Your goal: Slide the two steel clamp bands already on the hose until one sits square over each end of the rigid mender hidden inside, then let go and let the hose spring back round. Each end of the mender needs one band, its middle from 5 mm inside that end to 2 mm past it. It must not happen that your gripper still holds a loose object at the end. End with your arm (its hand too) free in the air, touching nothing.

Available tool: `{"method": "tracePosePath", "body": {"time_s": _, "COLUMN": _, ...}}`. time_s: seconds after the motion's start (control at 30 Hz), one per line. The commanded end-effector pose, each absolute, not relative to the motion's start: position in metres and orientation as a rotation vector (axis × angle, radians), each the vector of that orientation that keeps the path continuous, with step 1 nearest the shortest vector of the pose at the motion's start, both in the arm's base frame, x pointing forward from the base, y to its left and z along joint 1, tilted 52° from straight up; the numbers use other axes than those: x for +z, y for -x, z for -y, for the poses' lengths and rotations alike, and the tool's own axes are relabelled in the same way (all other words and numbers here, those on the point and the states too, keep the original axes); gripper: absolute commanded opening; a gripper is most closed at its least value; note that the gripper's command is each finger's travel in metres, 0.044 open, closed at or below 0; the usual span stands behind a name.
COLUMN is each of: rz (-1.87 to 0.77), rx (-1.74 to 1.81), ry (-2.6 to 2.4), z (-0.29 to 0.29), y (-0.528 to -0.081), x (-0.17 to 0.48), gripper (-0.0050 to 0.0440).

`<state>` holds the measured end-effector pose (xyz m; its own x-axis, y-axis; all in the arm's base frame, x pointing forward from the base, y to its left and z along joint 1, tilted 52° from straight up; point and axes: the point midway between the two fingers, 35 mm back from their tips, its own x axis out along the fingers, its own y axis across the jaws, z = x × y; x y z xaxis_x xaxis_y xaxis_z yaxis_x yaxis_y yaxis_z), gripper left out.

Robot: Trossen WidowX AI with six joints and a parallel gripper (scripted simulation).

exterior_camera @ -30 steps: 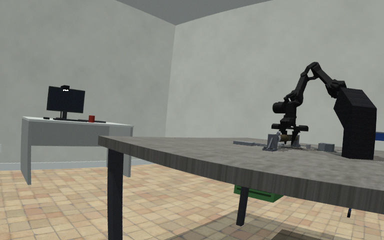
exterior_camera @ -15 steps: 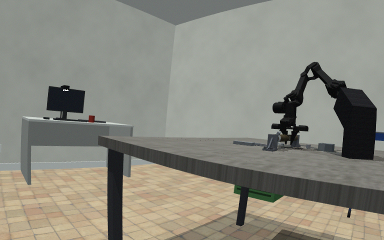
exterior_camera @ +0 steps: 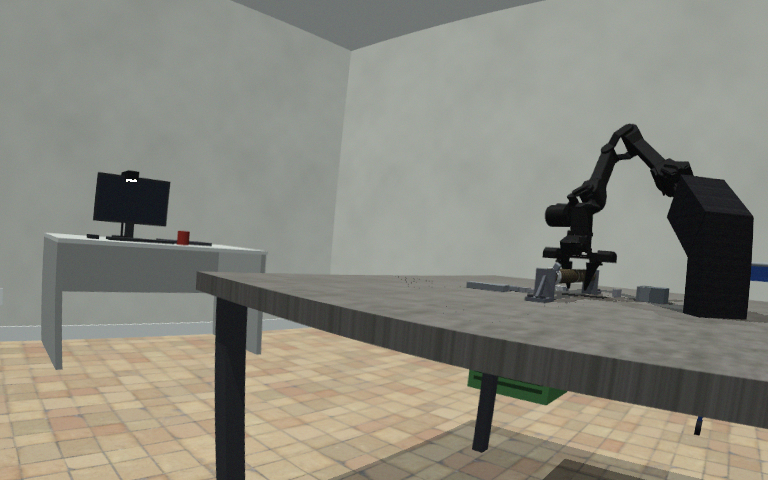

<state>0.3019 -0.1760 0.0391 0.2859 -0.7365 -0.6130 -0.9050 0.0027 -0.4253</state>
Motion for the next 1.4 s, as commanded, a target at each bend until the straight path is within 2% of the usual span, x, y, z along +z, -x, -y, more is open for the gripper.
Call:
{"method": "tracePosePath", "body": {"time_s": 0.0, "rz": -1.487, "rx": 0.277, "ry": 1.772, "z": 0.175, "y": -0.302, "x": 0.038, "gripper": 0.0264}}
{"method": "tracePosePath", "body": {"time_s": 0.03, "rz": -1.487, "rx": 0.277, "ry": 1.772, "z": 0.175, "y": -0.302, "x": 0.038, "gripper": 0.0264}}
{"method": "tracePosePath", "body": {"time_s": 0.27, "rz": -1.487, "rx": 0.277, "ry": 1.772, "z": 0.175, "y": -0.302, "x": 0.038, "gripper": 0.0432}}
{"method": "tracePosePath", "body": {"time_s": 0.3, "rz": -1.487, "rx": 0.278, "ry": 1.770, "z": 0.174, "y": -0.303, "x": 0.038, "gripper": 0.0440}}
{"method": "tracePosePath", "body": {"time_s": 0.73, "rz": -1.488, "rx": 0.278, "ry": 1.770, "z": 0.077, "y": -0.320, "x": 0.001, "gripper": 0.0440}}
{"method": "tracePosePath", "body": {"time_s": 1.23, "rz": -1.488, "rx": 0.278, "ry": 1.771, "z": 0.076, "y": -0.321, "x": -0.001, "gripper": 0.0440}}
{"method": "tracePosePath", "body": {"time_s": 1.37, "rz": -1.488, "rx": 0.278, "ry": 1.771, "z": 0.102, "y": -0.331, "x": -0.023, "gripper": 0.0440}}
